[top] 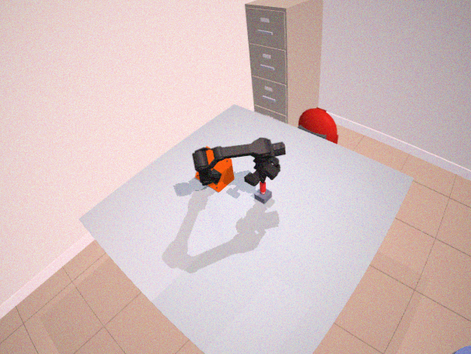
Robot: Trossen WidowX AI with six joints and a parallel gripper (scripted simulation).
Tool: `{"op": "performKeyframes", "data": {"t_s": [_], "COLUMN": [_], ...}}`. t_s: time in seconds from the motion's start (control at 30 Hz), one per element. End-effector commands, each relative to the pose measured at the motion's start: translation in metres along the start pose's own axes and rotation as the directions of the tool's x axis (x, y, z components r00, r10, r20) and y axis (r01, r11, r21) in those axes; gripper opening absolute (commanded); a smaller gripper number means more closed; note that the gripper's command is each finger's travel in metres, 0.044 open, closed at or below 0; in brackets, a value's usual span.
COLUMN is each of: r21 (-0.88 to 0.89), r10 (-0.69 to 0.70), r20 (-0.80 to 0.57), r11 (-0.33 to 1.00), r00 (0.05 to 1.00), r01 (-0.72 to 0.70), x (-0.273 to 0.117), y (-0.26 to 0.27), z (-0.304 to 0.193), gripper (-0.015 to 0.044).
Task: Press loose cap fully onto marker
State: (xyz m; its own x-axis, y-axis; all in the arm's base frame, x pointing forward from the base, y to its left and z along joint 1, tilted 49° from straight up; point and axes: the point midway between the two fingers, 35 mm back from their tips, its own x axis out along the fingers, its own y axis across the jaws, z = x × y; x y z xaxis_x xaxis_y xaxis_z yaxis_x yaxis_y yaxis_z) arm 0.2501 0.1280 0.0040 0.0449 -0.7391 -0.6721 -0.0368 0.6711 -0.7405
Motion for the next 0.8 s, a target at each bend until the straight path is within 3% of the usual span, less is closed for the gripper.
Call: {"op": "performKeyframes", "data": {"t_s": [0.0, 0.4, 0.6, 0.77], "r21": [-0.008, -0.003, -0.047, -0.053], "r10": [-0.006, 0.003, 0.036, 0.04], "r20": [0.002, 0.007, 0.05, 0.055], "r11": [1.0, 1.0, 0.998, 0.998], "r00": [1.0, 1.0, 0.998, 0.998], "r01": [0.006, -0.003, -0.034, -0.037], "x": [0.007, 0.003, -0.074, -0.084], "y": [-0.001, 0.001, 0.001, 0.0], "z": [-0.001, 0.001, 0.0, -0.002], "gripper": [0.0, 0.0, 0.0, 0.0]}}
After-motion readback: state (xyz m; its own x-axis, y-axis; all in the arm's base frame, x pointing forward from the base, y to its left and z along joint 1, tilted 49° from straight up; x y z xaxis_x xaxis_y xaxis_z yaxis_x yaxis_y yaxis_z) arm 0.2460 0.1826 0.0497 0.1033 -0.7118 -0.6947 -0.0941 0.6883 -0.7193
